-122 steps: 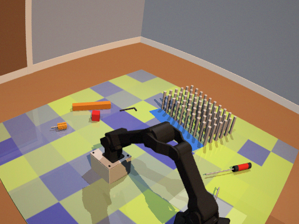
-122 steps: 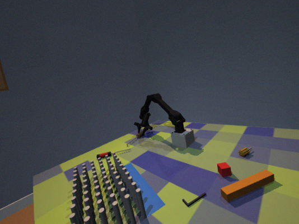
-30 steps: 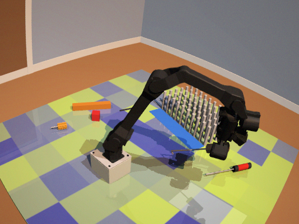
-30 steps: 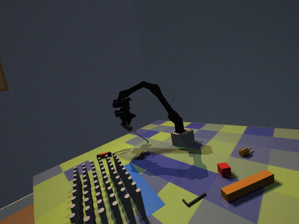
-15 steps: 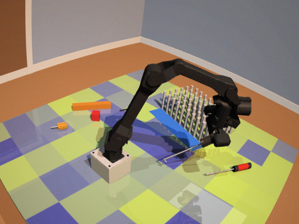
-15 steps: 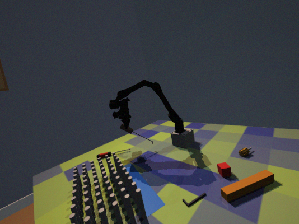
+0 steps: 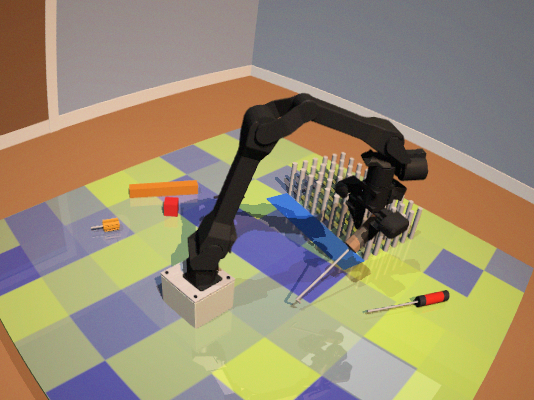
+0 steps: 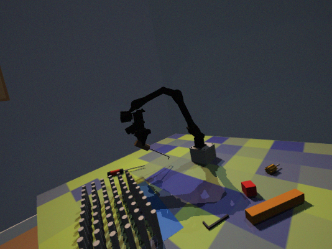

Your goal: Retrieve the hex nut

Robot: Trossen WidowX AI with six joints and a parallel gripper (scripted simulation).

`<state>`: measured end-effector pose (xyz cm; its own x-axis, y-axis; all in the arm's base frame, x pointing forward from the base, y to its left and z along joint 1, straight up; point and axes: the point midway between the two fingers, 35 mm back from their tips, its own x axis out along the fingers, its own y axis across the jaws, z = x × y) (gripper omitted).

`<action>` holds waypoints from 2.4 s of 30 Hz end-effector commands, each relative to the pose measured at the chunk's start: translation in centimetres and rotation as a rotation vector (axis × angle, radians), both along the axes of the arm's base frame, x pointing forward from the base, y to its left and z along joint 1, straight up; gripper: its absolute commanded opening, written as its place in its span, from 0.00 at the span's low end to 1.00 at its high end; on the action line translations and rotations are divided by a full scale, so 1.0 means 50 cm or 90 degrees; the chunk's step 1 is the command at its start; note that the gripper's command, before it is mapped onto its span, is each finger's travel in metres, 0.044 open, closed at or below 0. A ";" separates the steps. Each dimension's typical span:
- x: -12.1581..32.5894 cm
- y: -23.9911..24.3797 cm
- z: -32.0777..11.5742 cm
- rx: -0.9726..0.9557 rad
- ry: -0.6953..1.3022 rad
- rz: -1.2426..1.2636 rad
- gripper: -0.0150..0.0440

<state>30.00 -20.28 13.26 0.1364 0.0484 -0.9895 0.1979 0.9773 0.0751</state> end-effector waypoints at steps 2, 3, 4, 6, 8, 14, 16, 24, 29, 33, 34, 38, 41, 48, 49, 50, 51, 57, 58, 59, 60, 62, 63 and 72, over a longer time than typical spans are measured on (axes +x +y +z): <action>0.011 0.031 0.004 -0.034 0.003 0.089 0.25; 0.013 0.039 0.004 -0.040 0.004 0.107 0.25; 0.015 0.046 0.004 -0.046 0.006 0.125 0.25; 0.019 0.060 0.003 -0.058 0.009 0.161 0.25; 0.023 0.075 0.003 -0.070 0.012 0.198 0.25; 0.031 0.118 0.003 -0.106 0.022 0.315 0.25; 0.033 0.133 0.002 -0.118 0.026 0.358 0.25; 0.039 0.191 0.002 -0.165 0.041 0.527 0.25; 0.039 0.226 0.001 -0.194 0.051 0.633 0.25; 0.038 0.254 0.001 -0.218 0.059 0.717 0.25; 0.038 0.261 0.001 -0.224 0.062 0.738 0.25; 0.036 0.288 0.001 -0.248 0.071 0.821 0.25; 0.033 0.308 0.001 -0.267 0.078 0.884 0.25; 0.025 0.352 0.001 -0.310 0.097 1.029 0.25; 0.024 0.359 0.001 -0.317 0.100 1.049 0.25; 0.023 0.365 0.001 -0.323 0.103 1.070 0.25; 0.021 0.371 0.001 -0.329 0.106 1.090 0.25; 0.011 0.408 0.002 -0.370 0.126 1.215 0.25; 0.009 0.414 0.002 -0.376 0.130 1.236 0.25; 0.007 0.420 0.002 -0.383 0.133 1.256 0.25; 0.005 0.426 0.002 -0.390 0.137 1.277 0.25; 0.000 0.437 0.002 -0.404 0.145 1.318 0.25; -0.002 0.443 0.002 -0.411 0.149 1.338 0.25; -0.024 0.492 0.003 -0.478 0.190 1.519 0.25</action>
